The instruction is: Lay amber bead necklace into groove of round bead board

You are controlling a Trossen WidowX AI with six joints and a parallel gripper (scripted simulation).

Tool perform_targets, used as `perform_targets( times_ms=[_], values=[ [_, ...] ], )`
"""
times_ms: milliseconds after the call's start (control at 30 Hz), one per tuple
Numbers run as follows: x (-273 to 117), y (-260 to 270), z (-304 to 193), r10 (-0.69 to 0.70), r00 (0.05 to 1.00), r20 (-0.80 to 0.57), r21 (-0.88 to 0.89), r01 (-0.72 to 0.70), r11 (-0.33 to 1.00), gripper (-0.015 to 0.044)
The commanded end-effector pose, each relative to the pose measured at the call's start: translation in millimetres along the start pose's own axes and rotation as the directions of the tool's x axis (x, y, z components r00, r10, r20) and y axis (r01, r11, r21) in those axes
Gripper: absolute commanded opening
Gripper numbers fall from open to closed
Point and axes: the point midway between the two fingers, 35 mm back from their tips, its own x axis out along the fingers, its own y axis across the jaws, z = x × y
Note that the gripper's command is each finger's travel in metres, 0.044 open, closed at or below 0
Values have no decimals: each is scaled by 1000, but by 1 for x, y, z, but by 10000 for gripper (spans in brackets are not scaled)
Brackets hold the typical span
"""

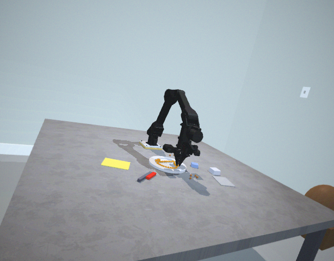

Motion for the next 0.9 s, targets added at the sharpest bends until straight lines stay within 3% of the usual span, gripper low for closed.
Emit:
perform_targets(
  times_ms=[0,233,767,867],
  values=[
    [1,1,1,-2,1000,-2,5,2,1000,0],
    [9,1,1,-2,1000,-2,5,2,1000,0],
    [1,1,1,-1,1000,-2,5,1,1000,420],
    [2,1,1,-1,1000,-3,4,1,1000,440]
  ],
)
